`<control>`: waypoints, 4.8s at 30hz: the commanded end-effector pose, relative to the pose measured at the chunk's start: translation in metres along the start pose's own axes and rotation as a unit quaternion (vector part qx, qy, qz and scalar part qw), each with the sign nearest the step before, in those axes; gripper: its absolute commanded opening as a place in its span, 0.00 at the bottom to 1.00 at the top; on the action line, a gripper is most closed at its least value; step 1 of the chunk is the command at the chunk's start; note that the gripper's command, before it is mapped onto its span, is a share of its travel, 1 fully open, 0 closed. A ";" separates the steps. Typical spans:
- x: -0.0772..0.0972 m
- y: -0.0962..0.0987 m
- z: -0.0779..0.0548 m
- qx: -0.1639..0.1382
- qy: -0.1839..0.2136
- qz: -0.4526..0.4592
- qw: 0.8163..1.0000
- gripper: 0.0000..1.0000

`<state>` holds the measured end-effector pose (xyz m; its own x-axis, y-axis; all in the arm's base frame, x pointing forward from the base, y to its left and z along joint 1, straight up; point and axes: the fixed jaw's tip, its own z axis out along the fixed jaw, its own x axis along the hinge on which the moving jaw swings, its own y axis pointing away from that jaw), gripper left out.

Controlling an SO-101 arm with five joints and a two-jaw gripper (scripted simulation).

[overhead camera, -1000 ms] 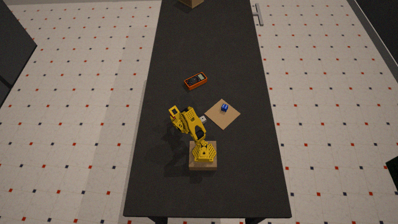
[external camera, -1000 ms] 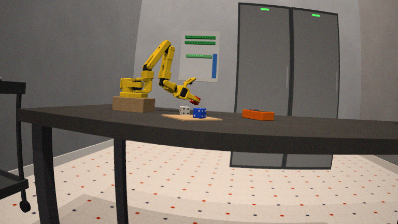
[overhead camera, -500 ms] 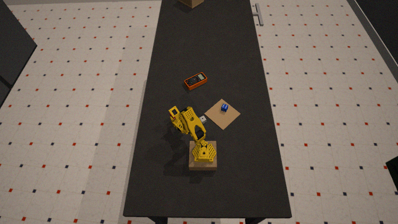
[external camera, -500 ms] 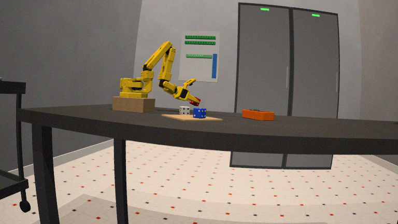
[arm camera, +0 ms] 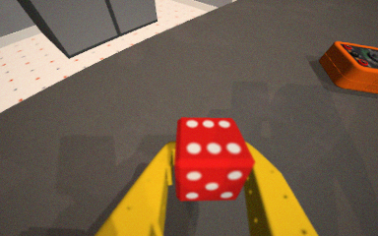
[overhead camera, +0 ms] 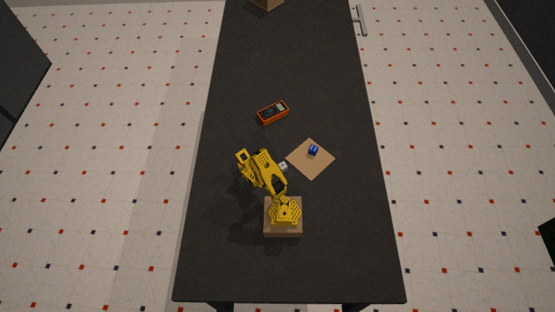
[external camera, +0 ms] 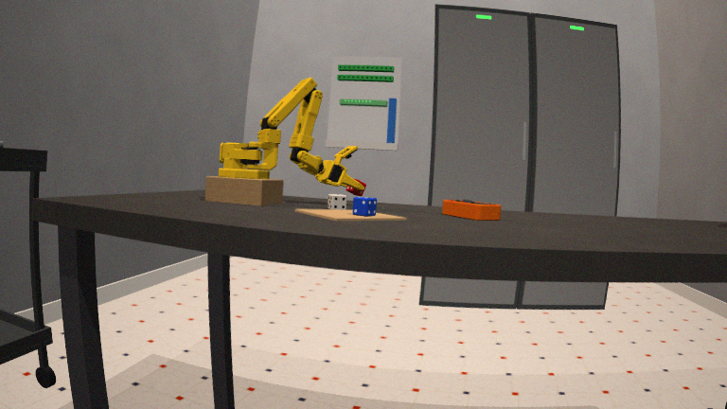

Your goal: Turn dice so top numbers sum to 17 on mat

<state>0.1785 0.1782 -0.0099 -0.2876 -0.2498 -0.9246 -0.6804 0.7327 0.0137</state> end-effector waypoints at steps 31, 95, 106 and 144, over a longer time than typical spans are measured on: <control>0.011 0.002 0.005 -0.004 -0.003 -0.005 1.000 0.00; 0.022 0.002 0.009 -0.005 -0.003 -0.005 1.000 0.17; 0.022 0.002 0.009 -0.005 -0.003 -0.005 1.000 0.19; 0.008 0.002 0.007 -0.004 -0.003 -0.005 1.000 0.36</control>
<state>0.1799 0.1798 -0.0274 -0.2807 -0.2436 -0.9284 -0.6810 0.7322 0.0138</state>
